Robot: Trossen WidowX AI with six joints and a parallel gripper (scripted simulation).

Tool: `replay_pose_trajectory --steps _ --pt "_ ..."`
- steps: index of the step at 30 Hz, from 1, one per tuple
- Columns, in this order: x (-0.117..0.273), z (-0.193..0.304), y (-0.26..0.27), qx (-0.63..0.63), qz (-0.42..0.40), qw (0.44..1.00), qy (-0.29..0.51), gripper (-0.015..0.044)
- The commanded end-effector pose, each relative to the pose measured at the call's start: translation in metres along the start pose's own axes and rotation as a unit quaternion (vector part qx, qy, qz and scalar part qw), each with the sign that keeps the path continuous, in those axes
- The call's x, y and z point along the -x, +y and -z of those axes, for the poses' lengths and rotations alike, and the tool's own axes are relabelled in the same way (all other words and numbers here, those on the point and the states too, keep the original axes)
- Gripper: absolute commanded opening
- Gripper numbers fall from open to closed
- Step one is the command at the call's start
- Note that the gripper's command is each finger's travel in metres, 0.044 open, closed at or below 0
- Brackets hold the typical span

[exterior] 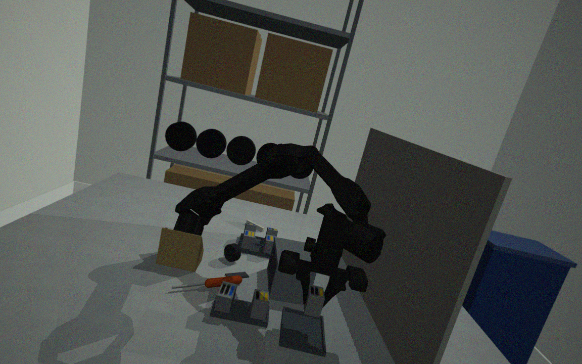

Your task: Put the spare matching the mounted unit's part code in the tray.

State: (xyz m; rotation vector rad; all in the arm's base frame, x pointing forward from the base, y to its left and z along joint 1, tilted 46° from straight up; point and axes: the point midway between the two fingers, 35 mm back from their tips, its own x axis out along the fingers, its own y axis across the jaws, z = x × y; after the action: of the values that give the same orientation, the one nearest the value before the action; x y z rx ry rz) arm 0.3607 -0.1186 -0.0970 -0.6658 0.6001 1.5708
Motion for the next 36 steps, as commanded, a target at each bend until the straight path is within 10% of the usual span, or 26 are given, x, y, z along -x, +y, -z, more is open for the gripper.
replay_pose_trajectory --steps 1,36 --pt "-0.003 -0.001 0.000 -0.002 0.002 1.000 -0.002 0.0000" --pt "-0.028 -0.003 0.002 -0.002 0.002 1.000 -0.003 0.0000"
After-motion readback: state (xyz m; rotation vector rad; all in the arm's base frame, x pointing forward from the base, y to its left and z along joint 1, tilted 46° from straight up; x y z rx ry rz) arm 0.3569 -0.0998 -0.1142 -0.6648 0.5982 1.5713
